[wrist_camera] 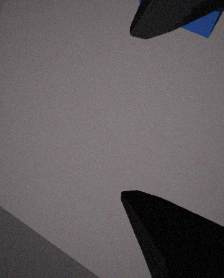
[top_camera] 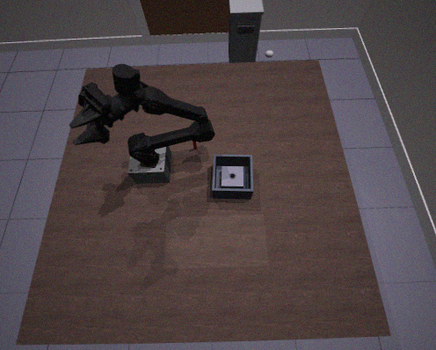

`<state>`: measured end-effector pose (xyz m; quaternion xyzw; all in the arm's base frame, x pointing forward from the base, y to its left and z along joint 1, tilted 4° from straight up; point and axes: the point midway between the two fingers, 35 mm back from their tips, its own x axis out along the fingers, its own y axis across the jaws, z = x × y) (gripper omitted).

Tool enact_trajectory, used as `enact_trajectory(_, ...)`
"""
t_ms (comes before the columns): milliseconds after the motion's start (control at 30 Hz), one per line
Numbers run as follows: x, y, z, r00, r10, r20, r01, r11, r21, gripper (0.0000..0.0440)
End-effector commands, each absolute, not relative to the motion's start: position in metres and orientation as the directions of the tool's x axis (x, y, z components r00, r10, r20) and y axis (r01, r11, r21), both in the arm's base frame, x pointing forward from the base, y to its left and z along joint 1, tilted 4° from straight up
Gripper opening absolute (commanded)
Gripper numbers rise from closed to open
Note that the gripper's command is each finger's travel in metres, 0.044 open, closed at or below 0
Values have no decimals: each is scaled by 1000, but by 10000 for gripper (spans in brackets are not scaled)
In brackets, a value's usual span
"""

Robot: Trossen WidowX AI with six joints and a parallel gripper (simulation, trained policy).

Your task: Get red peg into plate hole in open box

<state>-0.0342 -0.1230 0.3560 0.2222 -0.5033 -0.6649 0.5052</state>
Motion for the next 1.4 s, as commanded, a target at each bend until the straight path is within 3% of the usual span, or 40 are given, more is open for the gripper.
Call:
enact_trajectory(0,-33,-123,357,-386,-897,214,442,24,897,418)
enact_trajectory(67,-30,-122,357,-371,-905,209,419,38,907,440)
enact_trajectory(367,-23,-136,332,-223,-973,66,223,15,975,440)
enact_trajectory(800,-1,-152,290,2,-983,-184,-23,-184,983,440)
enact_trajectory(1367,60,-142,225,341,-752,-564,107,-565,818,440)
